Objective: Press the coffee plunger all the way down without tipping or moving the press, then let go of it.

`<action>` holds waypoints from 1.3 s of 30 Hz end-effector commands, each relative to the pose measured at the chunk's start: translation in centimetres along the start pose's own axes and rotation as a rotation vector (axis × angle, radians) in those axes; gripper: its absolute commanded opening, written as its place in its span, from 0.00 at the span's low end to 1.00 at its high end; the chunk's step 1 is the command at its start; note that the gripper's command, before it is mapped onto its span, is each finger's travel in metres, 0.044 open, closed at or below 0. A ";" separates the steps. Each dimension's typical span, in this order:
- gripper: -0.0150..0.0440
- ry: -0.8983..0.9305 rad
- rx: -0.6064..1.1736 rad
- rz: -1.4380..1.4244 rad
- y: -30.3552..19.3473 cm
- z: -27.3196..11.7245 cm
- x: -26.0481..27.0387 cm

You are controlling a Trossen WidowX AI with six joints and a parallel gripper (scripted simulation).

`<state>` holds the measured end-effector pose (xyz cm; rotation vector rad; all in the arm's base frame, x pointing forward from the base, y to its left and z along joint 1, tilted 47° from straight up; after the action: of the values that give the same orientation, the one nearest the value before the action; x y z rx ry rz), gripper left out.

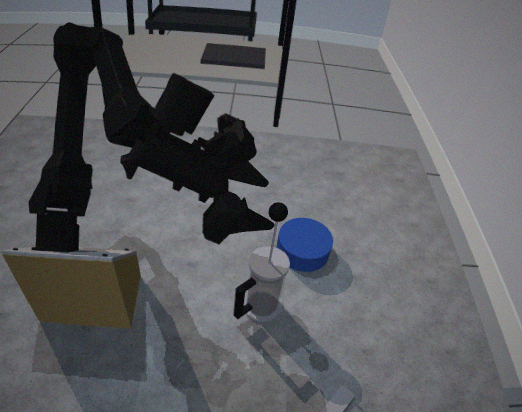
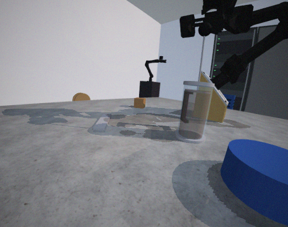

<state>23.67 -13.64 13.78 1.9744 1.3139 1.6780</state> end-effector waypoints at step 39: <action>0.46 0.000 -0.002 0.006 -0.2 2.6 0.0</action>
<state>25.82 -12.65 12.89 1.9768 1.3093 1.6826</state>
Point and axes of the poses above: the point midway between the two fingers, 35 mm back from their tips, its own z axis out along the fingers, its own x axis across the jaws, y = z × x, the point moved 10 cm from there along -z, back along the fingers, and after that the axes turned 4 degrees about -z, right-handed, at the moved point
